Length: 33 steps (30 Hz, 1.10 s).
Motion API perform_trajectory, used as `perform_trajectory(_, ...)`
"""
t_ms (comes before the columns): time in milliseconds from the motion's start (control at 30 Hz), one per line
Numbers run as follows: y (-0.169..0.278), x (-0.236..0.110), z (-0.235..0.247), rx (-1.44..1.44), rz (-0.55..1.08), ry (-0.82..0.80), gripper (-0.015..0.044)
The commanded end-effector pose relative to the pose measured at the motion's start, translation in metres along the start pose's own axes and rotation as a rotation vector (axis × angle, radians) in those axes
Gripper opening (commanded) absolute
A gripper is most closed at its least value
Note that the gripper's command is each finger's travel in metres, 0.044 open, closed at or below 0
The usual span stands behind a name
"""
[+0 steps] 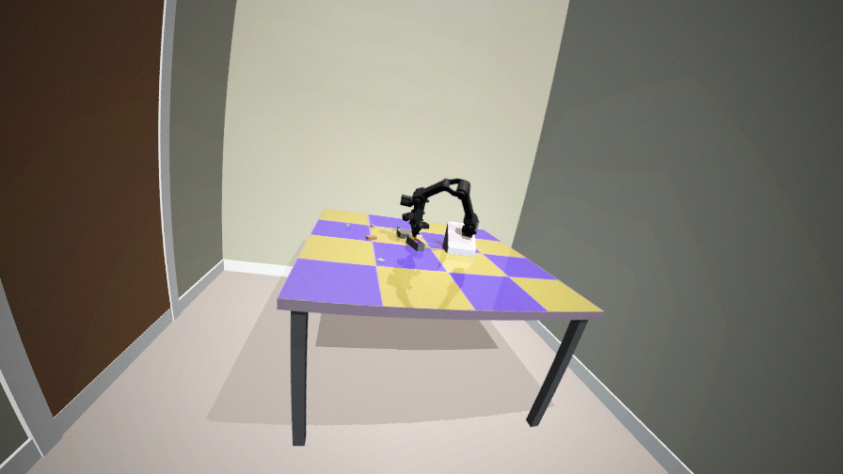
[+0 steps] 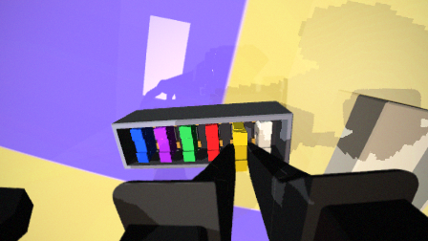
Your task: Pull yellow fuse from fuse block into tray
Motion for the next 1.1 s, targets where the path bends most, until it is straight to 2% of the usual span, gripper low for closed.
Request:
perform_trajectory(0, -0.001, -0.003, -0.001, -0.004, 0.001, 0.005, 0.0000)
perform_trajectory(1067, 0.000, -0.019, -0.001, -0.003, 0.000, 0.004, 0.0000)
Point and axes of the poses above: the point midway between the two fingers, 35 mm back from their tips, its own x axis out along the fingers, its own z axis across the jaws, y = z × x, the point moved 2 cm from there along -x, back along the fingers, and after that the axes turned 13 degrees about -x, right-handed, at the moved point
